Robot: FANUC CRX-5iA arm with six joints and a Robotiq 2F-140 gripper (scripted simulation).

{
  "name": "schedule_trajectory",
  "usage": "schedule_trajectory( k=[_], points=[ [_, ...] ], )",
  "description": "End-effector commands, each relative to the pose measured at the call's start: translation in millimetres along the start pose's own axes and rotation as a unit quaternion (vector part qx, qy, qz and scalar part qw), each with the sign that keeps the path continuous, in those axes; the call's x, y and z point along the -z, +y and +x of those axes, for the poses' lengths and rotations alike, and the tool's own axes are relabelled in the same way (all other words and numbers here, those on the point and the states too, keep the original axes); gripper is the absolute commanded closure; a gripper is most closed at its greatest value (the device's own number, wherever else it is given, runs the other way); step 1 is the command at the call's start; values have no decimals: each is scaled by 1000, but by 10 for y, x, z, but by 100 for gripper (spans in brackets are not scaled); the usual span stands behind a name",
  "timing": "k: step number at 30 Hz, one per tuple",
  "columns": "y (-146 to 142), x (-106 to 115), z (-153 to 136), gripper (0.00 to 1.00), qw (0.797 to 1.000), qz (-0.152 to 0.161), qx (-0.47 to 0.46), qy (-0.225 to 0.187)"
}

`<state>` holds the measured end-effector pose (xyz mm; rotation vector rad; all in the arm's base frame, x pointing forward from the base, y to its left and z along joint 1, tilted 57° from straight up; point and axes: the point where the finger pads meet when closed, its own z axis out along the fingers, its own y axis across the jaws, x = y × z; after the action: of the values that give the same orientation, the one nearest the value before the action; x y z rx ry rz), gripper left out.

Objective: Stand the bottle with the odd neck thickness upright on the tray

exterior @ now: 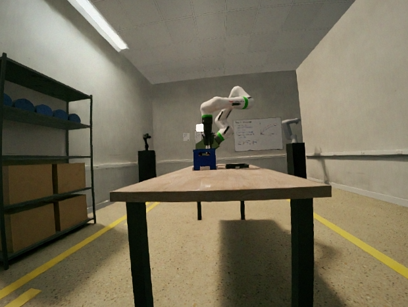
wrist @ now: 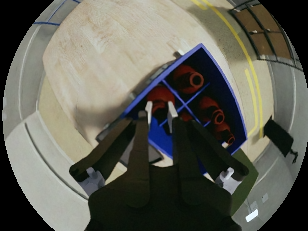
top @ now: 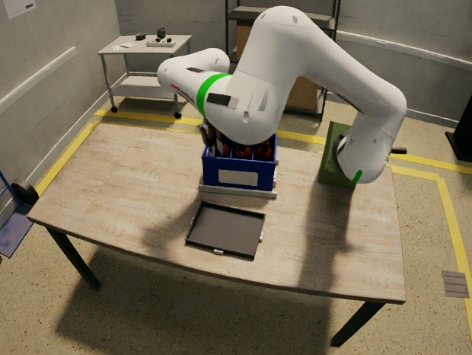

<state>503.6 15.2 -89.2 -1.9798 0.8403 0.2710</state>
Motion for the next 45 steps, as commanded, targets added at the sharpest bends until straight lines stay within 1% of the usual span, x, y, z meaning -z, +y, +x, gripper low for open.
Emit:
schedule_trajectory(
  k=[1,11,12,45],
  points=[
    [0,8,4,90,1000,0,0,1],
    [0,8,4,90,1000,0,0,1],
    [0,8,4,56,1000,0,0,1],
    [0,8,4,56,1000,0,0,1]
  ],
)
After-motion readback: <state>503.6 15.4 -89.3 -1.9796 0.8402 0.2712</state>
